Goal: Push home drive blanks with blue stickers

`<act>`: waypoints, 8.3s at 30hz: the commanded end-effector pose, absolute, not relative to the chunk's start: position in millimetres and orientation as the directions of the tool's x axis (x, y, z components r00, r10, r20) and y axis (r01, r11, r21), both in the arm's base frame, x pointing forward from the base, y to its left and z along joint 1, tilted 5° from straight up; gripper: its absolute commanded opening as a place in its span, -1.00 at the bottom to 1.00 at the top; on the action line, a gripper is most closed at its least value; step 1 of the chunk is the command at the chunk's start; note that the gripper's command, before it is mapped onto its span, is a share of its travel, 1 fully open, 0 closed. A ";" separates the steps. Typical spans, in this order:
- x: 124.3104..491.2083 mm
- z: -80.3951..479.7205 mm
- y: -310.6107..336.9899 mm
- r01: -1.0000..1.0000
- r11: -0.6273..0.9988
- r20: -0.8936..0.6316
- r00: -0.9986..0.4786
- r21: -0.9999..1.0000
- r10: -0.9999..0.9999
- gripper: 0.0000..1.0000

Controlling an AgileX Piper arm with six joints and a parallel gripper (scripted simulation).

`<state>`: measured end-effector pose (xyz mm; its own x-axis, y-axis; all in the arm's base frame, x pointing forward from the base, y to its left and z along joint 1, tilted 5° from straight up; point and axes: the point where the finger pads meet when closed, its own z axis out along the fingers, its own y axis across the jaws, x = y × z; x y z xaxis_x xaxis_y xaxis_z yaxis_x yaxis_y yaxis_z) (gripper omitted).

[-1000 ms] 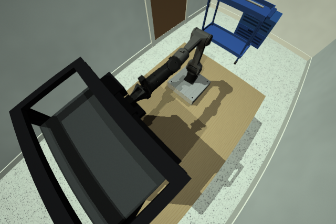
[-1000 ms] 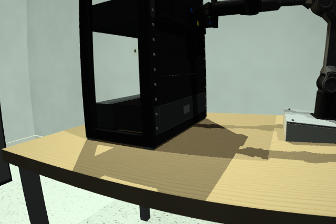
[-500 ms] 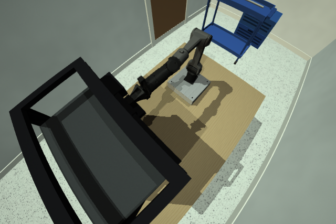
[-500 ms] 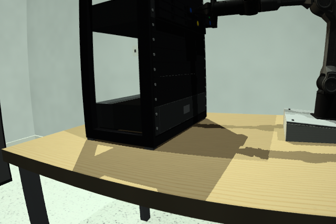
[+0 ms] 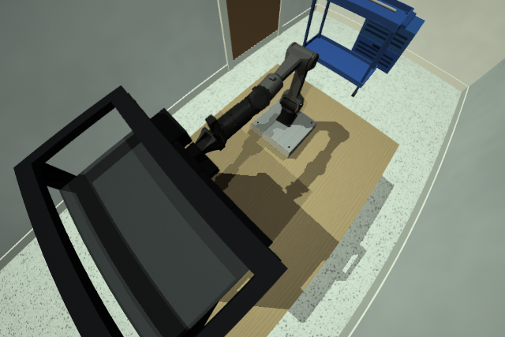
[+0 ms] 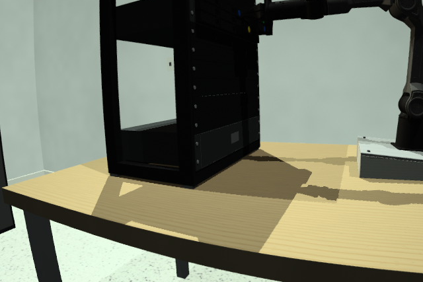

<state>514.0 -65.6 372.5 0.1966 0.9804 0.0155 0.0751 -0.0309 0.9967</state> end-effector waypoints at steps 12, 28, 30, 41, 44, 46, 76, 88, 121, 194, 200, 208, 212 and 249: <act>519.4 371.3 -66.9 0.076 -0.030 0.015 0.197 0.997 0.980 -1.00; 519.3 371.3 -66.9 0.076 -0.030 0.015 0.197 0.997 0.980 -1.00; 518.7 371.4 -66.7 0.076 -0.030 0.015 0.197 0.997 0.980 -1.00; 449.9 376.9 -53.0 0.076 -0.030 0.015 0.197 0.997 0.980 -1.00; 429.4 378.6 -48.9 0.076 -0.030 0.015 0.197 0.997 0.980 -1.00; 420.2 379.3 -47.1 0.076 -0.030 0.015 0.197 0.997 0.980 -1.00; 410.5 381.4 -50.5 0.078 0.020 -0.036 0.207 0.997 0.978 -1.00; 408.0 384.6 -60.4 0.085 0.121 -0.138 0.226 0.989 0.964 -1.00; 388.6 409.4 -111.0 0.200 0.700 -0.724 0.295 0.685 0.624 -1.00; 346.2 377.7 -136.5 0.068 0.242 -0.250 -0.187 -0.968 -0.950 -1.00; 343.9 370.3 -137.6 0.024 0.174 -0.176 -0.194 -0.984 -0.965 -1.00; 341.1 362.1 -139.1 -0.024 0.104 -0.097 -0.198 -0.994 -0.975 -1.00; 339.8 358.6 -139.8 -0.044 0.076 -0.065 -0.198 -0.996 -0.978 -1.00; 337.7 353.0 -141.0 -0.077 0.030 -0.015 -0.197 -0.997 -0.980 -1.00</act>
<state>338.5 -141.6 352.4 -0.1982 -0.9800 -0.0171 -0.0781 0.0331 -0.9964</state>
